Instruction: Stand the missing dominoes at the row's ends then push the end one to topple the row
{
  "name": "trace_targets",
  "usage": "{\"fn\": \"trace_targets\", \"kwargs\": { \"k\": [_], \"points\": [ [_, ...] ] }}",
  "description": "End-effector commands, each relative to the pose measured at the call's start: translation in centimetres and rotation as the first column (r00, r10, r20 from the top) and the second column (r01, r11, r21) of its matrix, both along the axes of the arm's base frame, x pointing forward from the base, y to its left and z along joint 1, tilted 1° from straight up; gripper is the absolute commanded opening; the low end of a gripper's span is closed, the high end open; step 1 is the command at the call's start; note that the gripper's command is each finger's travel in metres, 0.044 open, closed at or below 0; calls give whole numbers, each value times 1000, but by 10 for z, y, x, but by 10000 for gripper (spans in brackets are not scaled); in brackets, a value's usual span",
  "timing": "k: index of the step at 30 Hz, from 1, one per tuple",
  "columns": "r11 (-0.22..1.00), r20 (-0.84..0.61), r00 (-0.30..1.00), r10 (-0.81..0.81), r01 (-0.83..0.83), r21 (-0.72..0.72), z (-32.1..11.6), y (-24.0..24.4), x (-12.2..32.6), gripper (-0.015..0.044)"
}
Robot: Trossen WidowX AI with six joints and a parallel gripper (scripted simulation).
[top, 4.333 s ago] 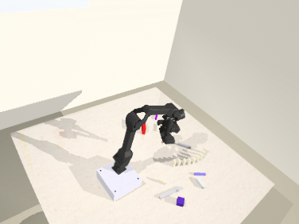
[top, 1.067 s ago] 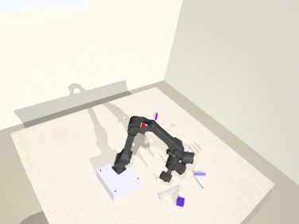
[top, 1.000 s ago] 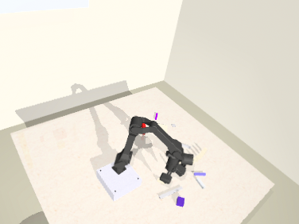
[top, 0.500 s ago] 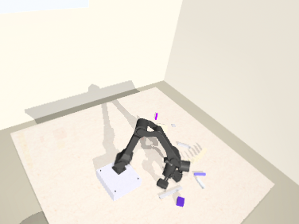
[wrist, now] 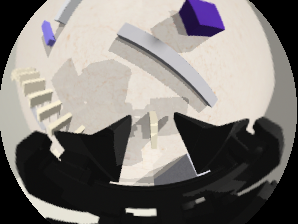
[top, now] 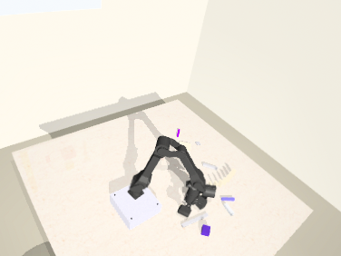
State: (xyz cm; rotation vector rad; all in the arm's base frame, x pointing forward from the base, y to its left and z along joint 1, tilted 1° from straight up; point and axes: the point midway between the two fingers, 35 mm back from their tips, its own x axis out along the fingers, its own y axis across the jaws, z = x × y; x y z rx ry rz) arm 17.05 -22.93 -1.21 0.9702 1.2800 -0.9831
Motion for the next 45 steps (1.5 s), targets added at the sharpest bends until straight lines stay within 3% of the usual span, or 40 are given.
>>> {"fn": "trace_targets", "kwargs": {
  "k": [1,8,17,30,37,45],
  "points": [
    [1000,2,1000,2,-2,3,-1,1,0,204],
    [1000,2,1000,2,-2,3,-1,1,0,22],
    [1000,2,1000,2,-2,3,6,1,0,22],
    [1000,3,1000,2,-2,2,153,5,6,22],
    [999,4,999,43,-43,0,155,16,20,22],
    [990,10,990,140,-140,1,156,86,85,22]
  ]
}}
